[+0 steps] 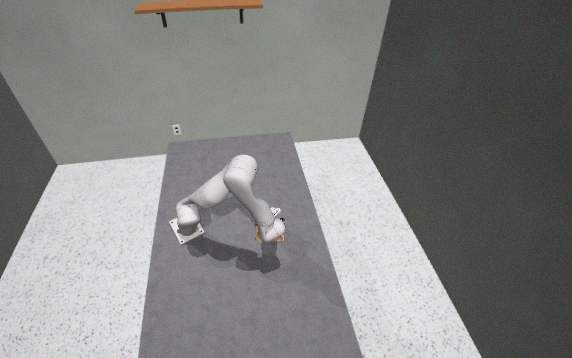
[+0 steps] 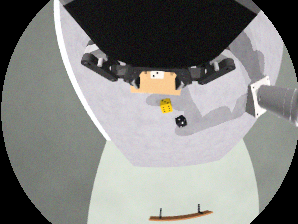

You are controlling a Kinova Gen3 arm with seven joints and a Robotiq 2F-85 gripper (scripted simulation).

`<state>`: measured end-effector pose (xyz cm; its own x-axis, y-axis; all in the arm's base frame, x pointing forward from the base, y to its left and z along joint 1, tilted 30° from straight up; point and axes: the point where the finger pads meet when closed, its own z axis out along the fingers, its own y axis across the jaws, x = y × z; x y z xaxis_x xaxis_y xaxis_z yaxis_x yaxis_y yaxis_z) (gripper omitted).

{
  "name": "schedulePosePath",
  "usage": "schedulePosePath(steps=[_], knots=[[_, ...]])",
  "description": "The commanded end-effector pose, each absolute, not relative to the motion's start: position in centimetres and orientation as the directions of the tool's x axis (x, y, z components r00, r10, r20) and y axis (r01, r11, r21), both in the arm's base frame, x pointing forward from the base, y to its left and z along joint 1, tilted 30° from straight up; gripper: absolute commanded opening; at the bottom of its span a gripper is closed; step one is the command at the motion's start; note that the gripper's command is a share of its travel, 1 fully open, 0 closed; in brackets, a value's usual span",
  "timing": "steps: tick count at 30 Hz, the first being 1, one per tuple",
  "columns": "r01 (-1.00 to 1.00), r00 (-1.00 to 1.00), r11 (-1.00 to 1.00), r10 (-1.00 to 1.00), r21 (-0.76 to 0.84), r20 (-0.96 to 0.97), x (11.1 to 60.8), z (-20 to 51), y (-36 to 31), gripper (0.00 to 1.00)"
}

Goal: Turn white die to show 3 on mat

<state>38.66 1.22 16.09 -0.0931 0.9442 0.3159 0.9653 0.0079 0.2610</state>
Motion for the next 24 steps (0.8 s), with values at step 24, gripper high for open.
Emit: schedulePosePath(steps=[24], knots=[[0.973, -0.062, 0.013, 0.976, 0.230, 0.209, 38.02, 15.65, 1.32, 0.67]])
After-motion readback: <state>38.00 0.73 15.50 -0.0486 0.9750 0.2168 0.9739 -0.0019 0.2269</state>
